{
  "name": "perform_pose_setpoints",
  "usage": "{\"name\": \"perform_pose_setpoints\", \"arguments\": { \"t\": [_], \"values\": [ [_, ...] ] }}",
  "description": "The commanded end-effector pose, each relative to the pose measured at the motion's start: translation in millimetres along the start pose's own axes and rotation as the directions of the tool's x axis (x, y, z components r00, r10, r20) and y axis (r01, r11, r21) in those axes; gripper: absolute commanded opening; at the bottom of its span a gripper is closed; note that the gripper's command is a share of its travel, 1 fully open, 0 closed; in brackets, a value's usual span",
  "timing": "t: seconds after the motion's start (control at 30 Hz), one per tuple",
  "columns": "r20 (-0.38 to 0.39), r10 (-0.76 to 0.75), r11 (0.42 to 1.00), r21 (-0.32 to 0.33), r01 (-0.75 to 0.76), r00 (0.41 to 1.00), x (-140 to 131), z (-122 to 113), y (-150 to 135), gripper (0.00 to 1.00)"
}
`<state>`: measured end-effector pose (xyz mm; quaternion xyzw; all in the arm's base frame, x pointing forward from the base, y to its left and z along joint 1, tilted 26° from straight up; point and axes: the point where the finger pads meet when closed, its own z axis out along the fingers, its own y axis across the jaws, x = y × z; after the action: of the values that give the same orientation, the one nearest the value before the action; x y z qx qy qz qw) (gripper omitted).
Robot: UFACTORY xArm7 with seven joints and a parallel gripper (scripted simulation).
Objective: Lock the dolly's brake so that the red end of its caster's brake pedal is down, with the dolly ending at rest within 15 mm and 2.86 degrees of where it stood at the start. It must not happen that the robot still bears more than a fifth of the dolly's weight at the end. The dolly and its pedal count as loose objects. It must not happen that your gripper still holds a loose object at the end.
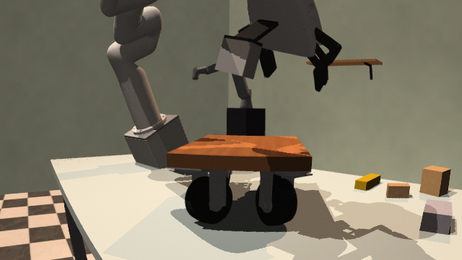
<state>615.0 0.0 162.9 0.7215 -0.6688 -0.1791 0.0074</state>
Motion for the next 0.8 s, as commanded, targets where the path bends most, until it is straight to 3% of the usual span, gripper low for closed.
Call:
{"name": "perform_pose_setpoints", "arguments": {
  "t": [0.0,0.53,0.57,0.77],
  "values": [
    [-0.001,-0.003,1.000,0.005,0.003,1.000,-1.7,-2.3,-0.4,1.00],
    [-0.001,-0.003,1.000,0.005,0.003,1.000,-1.7,-2.3,-0.4,1.00],
    [-0.001,-0.003,1.000,0.004,0.003,1.000,-1.7,-2.2,-0.4,0.00],
    [-0.031,-0.066,0.998,-0.007,0.066,0.997,-7.3,4.0,5.1,0.00]
  ]
}}
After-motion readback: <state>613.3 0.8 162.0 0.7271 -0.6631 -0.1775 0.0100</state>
